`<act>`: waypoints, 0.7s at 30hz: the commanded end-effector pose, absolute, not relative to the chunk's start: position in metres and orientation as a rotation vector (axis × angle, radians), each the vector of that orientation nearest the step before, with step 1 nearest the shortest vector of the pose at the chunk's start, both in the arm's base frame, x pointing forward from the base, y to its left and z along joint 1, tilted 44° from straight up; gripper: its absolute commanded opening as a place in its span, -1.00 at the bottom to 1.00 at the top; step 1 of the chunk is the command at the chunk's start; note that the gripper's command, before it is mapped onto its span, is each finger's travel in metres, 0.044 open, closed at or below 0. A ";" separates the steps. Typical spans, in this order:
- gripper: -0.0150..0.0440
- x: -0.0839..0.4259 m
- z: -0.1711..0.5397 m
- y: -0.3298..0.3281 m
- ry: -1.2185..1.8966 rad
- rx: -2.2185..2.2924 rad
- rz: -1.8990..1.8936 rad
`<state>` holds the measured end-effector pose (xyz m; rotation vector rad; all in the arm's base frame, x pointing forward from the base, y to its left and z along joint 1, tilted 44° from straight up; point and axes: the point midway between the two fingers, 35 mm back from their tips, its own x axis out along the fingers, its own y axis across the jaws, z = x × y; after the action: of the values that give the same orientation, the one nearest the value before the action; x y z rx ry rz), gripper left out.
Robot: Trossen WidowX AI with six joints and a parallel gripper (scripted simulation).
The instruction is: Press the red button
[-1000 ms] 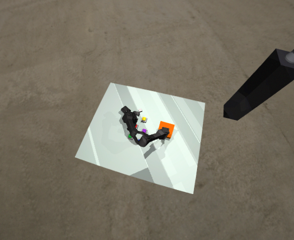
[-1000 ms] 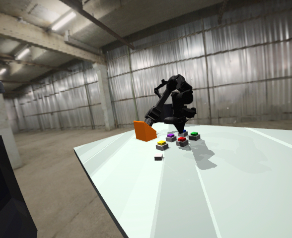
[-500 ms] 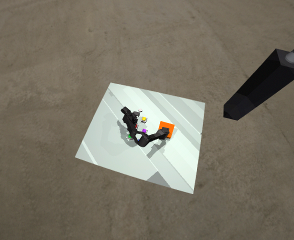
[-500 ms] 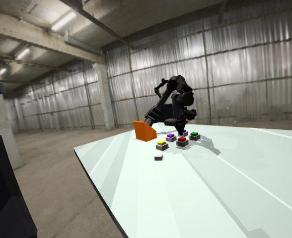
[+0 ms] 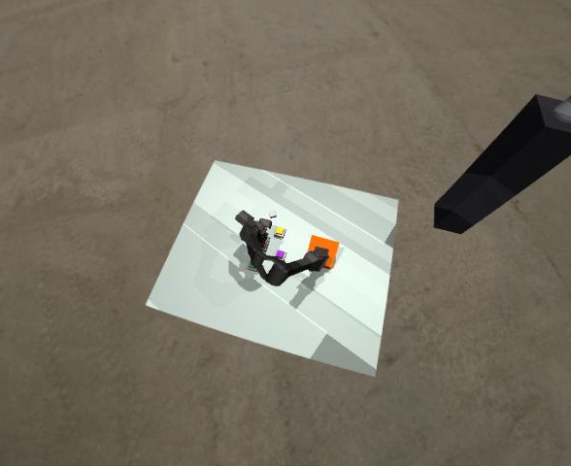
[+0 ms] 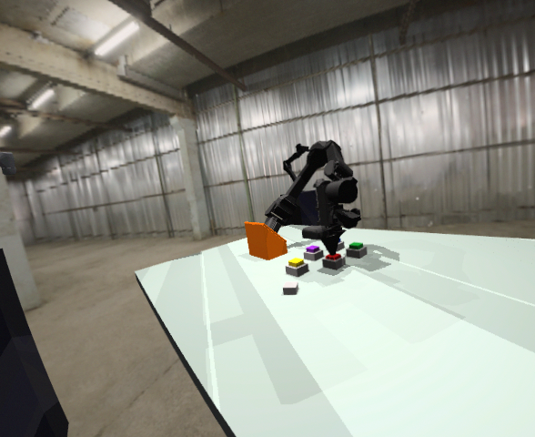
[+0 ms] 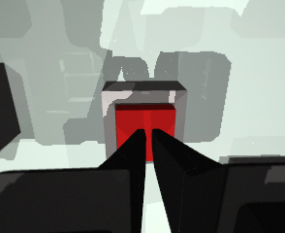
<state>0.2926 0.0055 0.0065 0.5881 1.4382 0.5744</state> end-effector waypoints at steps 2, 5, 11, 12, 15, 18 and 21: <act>-0.42 0.292 0.005 0.008 1.438 0.593 0.577; -0.42 0.292 0.005 0.008 1.438 0.593 0.577; -0.42 0.292 0.005 0.008 1.438 0.593 0.577; -0.42 0.292 0.005 0.008 1.438 0.593 0.577; -0.42 0.292 0.005 0.008 1.438 0.593 0.577; -0.42 0.292 0.005 0.008 1.438 0.593 0.577; -0.42 0.292 0.021 -0.008 1.438 0.590 0.575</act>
<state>0.2915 0.0053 0.0085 0.5909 1.4436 0.5801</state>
